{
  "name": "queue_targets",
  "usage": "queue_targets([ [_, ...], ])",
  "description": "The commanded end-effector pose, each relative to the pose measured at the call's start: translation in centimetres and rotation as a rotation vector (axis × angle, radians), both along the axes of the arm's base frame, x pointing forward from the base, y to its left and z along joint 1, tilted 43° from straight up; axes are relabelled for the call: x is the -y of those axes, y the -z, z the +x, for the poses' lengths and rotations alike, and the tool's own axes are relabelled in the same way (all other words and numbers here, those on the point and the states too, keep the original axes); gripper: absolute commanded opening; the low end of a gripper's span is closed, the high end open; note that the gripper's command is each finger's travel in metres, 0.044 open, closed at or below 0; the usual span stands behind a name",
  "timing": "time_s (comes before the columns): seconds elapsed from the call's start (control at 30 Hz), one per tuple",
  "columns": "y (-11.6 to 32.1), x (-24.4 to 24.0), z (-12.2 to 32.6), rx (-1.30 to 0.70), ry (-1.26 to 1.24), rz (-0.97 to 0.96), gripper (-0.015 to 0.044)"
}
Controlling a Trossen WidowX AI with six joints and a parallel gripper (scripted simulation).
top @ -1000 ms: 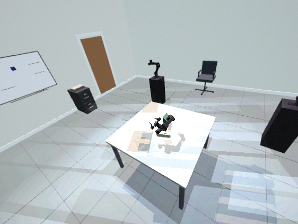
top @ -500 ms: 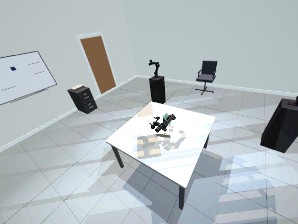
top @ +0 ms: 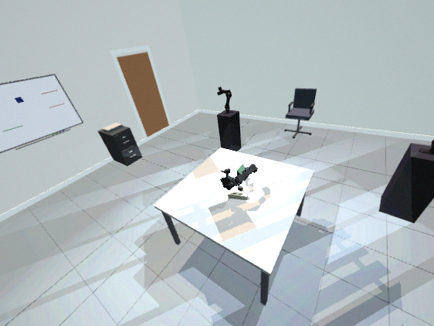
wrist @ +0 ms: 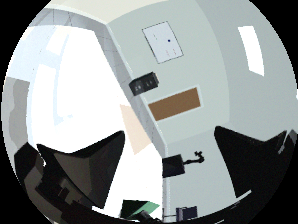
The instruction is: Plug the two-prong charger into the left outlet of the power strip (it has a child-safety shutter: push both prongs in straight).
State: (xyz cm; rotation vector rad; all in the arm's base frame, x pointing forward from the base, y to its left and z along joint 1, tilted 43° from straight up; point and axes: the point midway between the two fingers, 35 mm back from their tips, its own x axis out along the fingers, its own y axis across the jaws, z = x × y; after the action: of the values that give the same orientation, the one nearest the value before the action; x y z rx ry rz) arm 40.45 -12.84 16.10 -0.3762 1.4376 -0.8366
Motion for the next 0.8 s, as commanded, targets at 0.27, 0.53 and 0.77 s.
queue_targets([
  [0.27, 2.4, -1.6, -2.8, -0.211, -0.208, 0.236, 0.044],
  [0.53, 3.6, -2.8, -4.7, -0.313, -0.354, 0.384, 0.044],
  [0.77, 4.7, -4.0, -6.3, -0.384, -0.495, 0.513, 0.044],
])
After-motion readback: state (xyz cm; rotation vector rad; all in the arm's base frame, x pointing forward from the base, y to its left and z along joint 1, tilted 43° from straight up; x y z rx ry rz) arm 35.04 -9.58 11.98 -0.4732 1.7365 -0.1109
